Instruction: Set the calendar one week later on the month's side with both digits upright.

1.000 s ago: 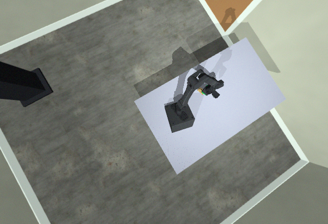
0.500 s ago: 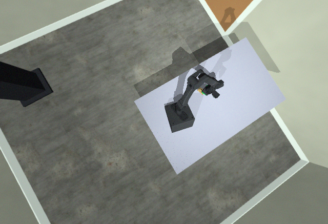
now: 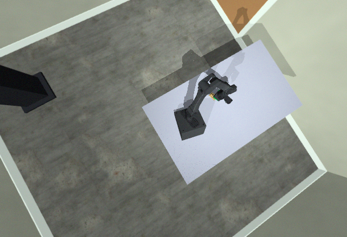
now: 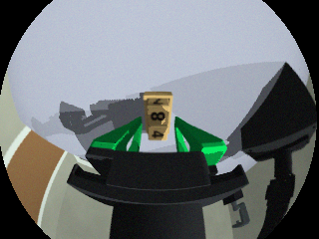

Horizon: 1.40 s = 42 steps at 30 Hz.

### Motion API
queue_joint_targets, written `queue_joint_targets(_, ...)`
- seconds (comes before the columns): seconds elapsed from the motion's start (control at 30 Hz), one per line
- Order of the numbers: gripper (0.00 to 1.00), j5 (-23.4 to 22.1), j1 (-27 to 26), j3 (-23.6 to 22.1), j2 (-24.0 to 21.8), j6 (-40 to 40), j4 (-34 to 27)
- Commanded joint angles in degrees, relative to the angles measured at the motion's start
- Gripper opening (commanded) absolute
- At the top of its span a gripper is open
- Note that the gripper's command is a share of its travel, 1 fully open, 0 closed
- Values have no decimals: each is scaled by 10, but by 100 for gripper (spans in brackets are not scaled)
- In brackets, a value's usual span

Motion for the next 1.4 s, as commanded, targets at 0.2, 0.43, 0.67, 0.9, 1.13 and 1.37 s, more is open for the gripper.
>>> queue_joint_targets(0.2,45,6,-13,15,11,-4,0)
queue_joint_targets(0.43,45,6,-13,15,12,-2,7)
queue_joint_targets(0.67,45,7,1,-14,18,8,23)
queue_joint_targets(0.9,45,7,11,-21,29,17,44)
queue_joint_targets(1.13,45,8,16,-24,39,26,67)
queue_joint_targets(1.37,45,8,12,-16,38,28,72)
